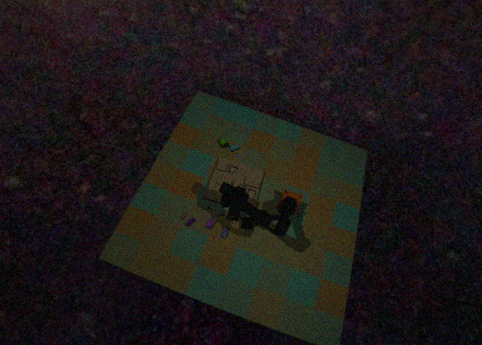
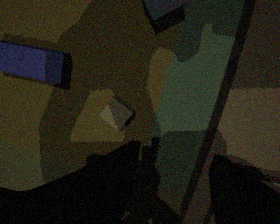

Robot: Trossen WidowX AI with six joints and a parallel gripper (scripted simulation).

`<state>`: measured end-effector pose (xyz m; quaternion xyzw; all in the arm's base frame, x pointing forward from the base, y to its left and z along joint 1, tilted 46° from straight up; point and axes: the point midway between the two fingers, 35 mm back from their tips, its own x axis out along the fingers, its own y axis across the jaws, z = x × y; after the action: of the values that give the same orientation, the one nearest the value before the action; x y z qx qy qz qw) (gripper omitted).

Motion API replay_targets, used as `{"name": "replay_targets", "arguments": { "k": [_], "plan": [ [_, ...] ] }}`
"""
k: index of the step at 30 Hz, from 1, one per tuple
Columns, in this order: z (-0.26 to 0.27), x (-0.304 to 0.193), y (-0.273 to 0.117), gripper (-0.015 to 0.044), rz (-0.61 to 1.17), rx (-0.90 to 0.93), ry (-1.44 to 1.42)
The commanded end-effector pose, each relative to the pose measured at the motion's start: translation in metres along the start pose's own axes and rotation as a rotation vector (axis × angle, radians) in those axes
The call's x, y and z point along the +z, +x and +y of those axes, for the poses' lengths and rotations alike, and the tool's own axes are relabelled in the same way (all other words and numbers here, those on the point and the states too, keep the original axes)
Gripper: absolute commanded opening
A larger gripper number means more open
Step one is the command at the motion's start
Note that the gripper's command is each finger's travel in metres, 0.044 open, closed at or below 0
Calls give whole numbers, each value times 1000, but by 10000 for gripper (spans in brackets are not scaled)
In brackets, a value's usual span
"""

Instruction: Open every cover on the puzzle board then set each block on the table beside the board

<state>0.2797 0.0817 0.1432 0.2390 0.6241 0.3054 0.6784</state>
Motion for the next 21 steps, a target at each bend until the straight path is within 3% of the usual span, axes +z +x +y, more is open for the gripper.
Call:
{"name": "replay_targets", "arguments": {
  "k": [1,4,21],
  "plan": [
    [-31,5,0,72,4,-13,-334],
    [-48,7,0,0,6,-15,-534],
    [-141,-2,1,0,5,2,-1718]
  ]
}}
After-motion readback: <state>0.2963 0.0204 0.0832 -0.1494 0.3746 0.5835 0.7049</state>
